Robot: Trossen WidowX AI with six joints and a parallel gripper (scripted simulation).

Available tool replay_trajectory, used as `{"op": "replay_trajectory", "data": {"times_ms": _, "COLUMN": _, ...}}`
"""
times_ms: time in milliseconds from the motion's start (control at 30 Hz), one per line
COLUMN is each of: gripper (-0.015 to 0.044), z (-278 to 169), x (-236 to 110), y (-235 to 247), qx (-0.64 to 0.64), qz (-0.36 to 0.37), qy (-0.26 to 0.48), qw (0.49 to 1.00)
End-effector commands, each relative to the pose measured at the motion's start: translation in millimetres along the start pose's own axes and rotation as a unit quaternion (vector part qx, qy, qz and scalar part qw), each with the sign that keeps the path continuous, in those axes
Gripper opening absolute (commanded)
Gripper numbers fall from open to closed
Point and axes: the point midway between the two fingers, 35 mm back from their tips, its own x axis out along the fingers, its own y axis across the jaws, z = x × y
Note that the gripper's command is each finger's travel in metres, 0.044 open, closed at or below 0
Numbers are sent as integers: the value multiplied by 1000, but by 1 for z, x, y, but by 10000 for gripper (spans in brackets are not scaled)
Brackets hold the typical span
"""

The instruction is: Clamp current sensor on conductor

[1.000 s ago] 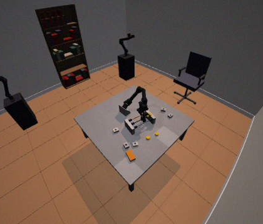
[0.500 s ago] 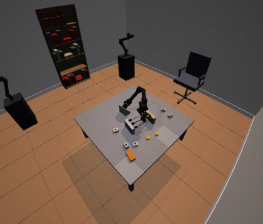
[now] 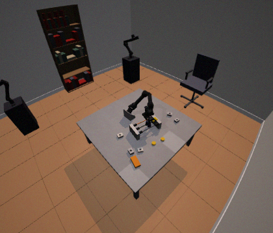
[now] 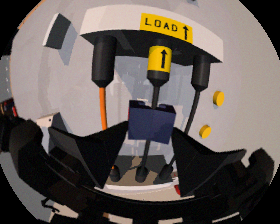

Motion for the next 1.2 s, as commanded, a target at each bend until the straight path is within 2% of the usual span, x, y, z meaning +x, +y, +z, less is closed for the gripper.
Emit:
{"op": "replay_trajectory", "data": {"times_ms": 0, "gripper": 0, "z": 1, "x": -1, "y": -6, "qx": -5, "qz": 18, "qy": 3, "qw": 1000}}
{"op": "replay_trajectory", "data": {"times_ms": 367, "gripper": 0, "z": 1, "x": 2, "y": -13, "qx": -4, "qz": 87, "qy": -1, "qw": 996}}
{"op": "replay_trajectory", "data": {"times_ms": 400, "gripper": 26, "z": 0, "x": 3, "y": -9, "qx": 0, "qz": 71, "qy": -1, "qw": 997}}
{"op": "replay_trajectory", "data": {"times_ms": 933, "gripper": 440, "z": 0, "x": 3, "y": -9, "qx": 0, "qz": 71, "qy": -1, "qw": 997}}
{"op": "replay_trajectory", "data": {"times_ms": 1167, "gripper": 440, "z": 0, "x": 3, "y": -9, "qx": 0, "qz": 71, "qy": -1, "qw": 997}}
